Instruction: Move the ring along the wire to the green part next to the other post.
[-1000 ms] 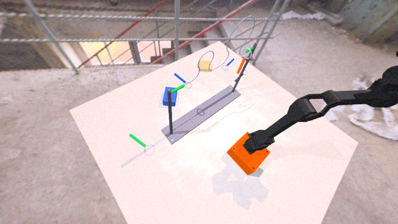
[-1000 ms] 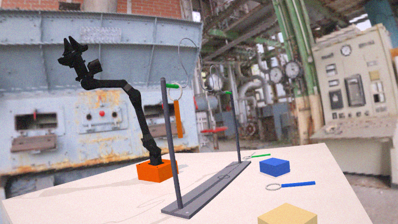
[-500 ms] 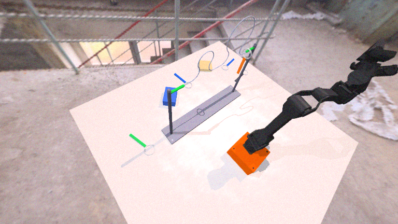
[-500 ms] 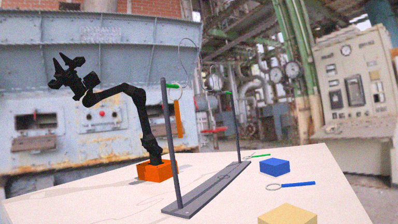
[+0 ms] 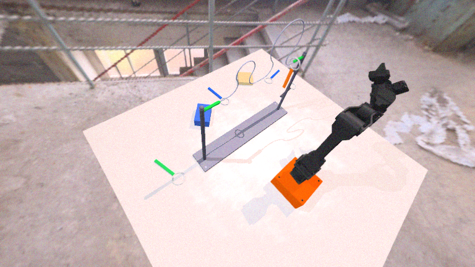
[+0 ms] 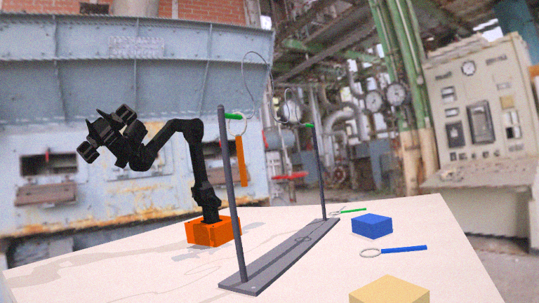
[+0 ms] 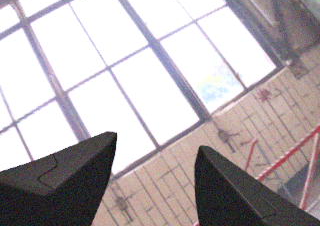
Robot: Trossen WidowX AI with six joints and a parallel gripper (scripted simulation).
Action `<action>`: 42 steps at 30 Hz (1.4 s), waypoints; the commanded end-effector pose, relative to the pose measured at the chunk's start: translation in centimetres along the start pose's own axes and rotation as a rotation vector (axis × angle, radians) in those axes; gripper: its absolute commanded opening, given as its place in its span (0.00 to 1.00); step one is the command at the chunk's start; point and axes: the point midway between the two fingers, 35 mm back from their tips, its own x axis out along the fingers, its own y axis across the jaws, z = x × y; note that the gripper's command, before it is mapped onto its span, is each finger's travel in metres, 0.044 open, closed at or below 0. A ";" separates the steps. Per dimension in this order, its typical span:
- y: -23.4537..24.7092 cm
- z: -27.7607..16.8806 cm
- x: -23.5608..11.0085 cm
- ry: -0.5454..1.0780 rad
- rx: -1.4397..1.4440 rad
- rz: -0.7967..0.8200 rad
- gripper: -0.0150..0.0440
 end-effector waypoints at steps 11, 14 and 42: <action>1.1 -16.2 -4.8 0.286 -0.314 0.056 0.53; 1.8 -19.6 -6.6 0.352 -0.387 0.092 0.53; 8.5 -31.5 -15.1 0.681 -0.613 0.532 0.53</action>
